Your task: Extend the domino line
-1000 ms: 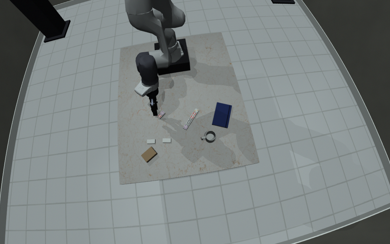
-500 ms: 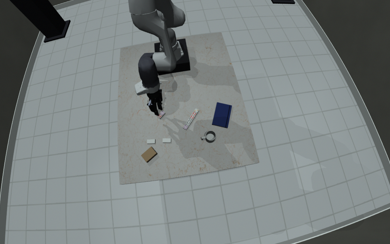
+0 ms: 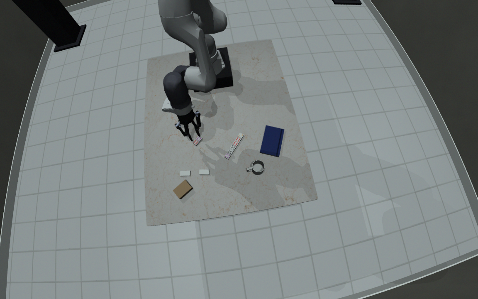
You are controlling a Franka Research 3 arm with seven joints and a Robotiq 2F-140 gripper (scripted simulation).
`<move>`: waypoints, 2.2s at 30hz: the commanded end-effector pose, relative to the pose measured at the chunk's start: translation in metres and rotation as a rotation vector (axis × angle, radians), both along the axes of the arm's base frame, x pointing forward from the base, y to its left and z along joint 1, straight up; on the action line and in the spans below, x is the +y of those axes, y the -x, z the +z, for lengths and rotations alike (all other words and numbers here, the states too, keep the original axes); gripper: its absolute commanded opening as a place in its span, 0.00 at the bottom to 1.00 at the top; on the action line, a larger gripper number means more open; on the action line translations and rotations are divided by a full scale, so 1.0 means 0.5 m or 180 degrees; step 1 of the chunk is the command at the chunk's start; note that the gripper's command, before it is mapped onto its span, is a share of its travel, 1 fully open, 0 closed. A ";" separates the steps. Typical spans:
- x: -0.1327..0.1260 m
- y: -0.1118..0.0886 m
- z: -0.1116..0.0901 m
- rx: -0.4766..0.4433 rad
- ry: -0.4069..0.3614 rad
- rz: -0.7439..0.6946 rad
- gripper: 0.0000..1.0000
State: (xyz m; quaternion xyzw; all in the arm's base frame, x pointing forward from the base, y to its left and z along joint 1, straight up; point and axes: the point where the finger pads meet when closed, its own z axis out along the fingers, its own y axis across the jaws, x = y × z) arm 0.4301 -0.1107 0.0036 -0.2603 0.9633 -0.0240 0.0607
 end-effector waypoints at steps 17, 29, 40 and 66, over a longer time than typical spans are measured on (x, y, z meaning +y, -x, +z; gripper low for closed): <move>0.000 0.005 -0.003 0.0124 -0.0375 -0.2500 0.34; 0.000 0.005 -0.012 0.0221 -0.0438 -0.3538 0.34; 0.001 0.004 -0.034 0.0332 -0.0322 -0.4184 0.34; 0.002 0.003 -0.097 0.0332 -0.0322 -0.4184 0.34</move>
